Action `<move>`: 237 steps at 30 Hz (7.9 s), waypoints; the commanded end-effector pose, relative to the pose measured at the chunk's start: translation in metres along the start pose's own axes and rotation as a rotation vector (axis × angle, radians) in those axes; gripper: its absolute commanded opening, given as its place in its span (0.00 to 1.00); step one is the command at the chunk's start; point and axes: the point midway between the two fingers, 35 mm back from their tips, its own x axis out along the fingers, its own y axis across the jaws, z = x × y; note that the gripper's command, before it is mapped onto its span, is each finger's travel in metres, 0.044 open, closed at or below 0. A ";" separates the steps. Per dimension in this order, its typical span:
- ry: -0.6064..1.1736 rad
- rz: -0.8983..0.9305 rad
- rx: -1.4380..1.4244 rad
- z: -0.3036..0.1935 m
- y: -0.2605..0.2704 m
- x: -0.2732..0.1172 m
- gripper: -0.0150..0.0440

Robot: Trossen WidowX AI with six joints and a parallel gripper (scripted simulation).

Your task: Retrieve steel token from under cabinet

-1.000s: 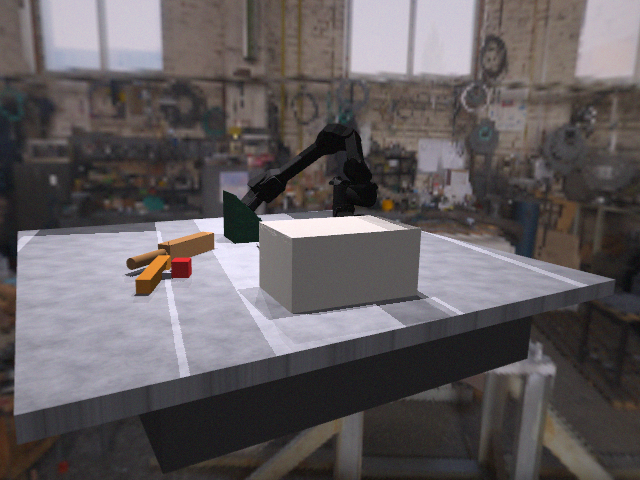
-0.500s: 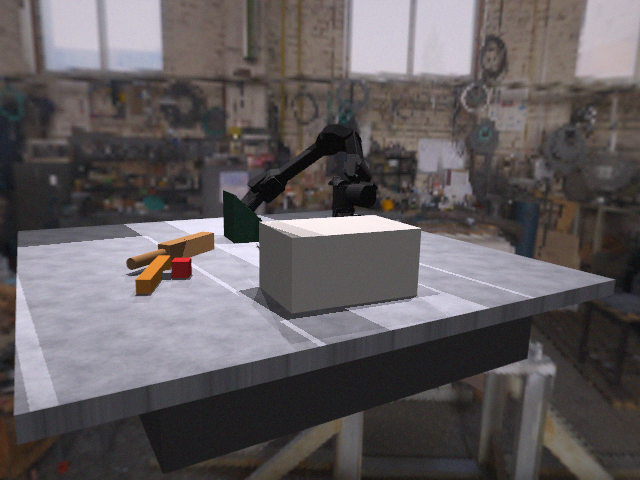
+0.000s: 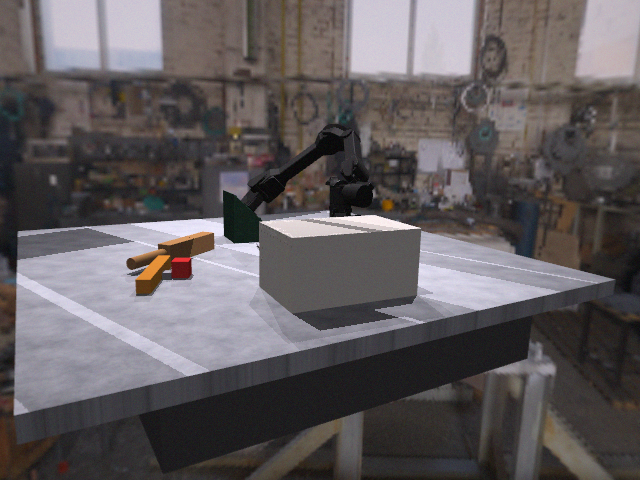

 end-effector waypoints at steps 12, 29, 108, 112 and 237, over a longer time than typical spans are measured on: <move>-0.003 -0.017 0.005 0.000 -0.016 0.001 0.25; -0.003 -0.017 0.005 0.000 -0.027 0.001 0.25; -0.002 -0.019 0.007 -0.024 -0.049 0.000 0.25; -0.002 -0.018 0.007 -0.028 -0.048 0.000 0.25; 0.000 -0.017 0.038 -0.155 -0.034 0.000 0.25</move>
